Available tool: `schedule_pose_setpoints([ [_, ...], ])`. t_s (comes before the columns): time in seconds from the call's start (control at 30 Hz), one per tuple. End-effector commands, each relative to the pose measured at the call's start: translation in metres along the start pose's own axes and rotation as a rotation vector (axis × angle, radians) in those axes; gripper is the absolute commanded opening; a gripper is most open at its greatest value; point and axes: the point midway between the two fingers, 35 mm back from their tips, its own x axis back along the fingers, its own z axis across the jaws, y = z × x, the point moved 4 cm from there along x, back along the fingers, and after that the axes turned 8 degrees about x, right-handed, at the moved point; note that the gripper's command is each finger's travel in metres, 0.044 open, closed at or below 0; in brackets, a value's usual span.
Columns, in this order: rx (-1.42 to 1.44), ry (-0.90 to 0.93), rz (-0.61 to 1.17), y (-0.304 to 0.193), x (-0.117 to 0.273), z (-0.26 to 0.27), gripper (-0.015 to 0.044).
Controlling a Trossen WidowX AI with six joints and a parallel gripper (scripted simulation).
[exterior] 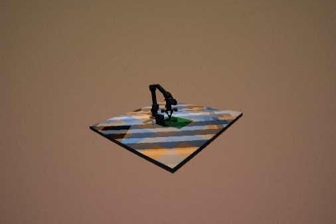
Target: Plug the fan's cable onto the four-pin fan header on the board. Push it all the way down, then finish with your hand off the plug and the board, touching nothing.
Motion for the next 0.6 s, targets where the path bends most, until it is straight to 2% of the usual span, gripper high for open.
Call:
schedule_pose_setpoints([
  [0.0,-0.005,0.002,-0.001,0.0001,-0.0038,0.0001,0.0000],
  [0.57,-0.005,0.002,-0.001,0.0001,-0.0126,0.0002,0.0000],
])
